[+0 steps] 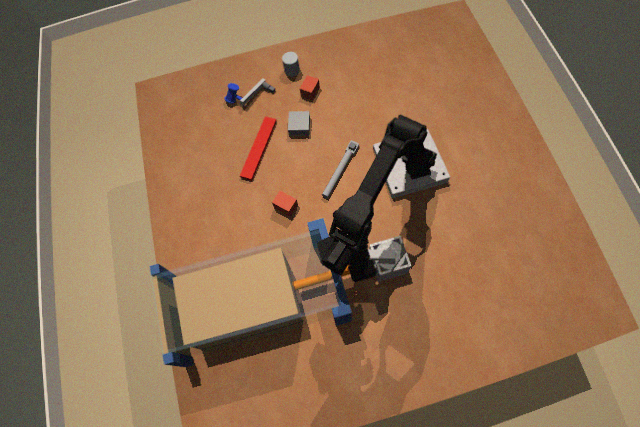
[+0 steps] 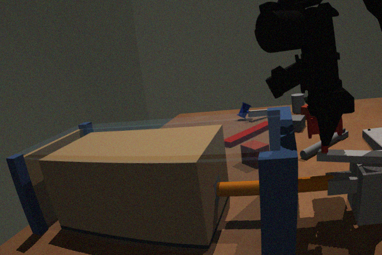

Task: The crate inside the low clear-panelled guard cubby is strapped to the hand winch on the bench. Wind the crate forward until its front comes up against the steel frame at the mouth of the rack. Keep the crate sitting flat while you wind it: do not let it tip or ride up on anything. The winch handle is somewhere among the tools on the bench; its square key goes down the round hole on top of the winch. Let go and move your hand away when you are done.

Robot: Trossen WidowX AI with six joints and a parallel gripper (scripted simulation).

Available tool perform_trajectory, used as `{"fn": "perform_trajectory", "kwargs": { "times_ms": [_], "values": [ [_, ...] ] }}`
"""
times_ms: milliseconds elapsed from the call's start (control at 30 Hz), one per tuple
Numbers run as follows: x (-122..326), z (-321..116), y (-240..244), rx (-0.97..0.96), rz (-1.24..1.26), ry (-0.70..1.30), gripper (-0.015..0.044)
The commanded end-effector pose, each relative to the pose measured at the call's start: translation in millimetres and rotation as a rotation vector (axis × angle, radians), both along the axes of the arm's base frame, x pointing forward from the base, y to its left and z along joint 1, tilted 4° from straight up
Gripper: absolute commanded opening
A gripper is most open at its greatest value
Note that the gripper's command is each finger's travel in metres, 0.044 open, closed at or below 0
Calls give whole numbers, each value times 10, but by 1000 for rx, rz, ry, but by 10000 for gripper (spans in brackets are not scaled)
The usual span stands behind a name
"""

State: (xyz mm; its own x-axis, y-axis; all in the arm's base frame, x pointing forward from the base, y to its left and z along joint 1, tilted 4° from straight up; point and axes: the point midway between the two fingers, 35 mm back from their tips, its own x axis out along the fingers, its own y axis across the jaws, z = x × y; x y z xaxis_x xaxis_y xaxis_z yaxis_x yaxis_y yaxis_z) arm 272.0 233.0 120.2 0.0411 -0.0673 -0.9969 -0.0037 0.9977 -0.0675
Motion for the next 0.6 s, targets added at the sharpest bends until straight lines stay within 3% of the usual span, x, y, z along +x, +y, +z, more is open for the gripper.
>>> {"fn": "perform_trajectory", "kwargs": {
  "times_ms": [0,567],
  "values": [
    [28,-27,156,23,8,-8,0],
    [34,-32,331,25,8,-8,0]
  ]
}}
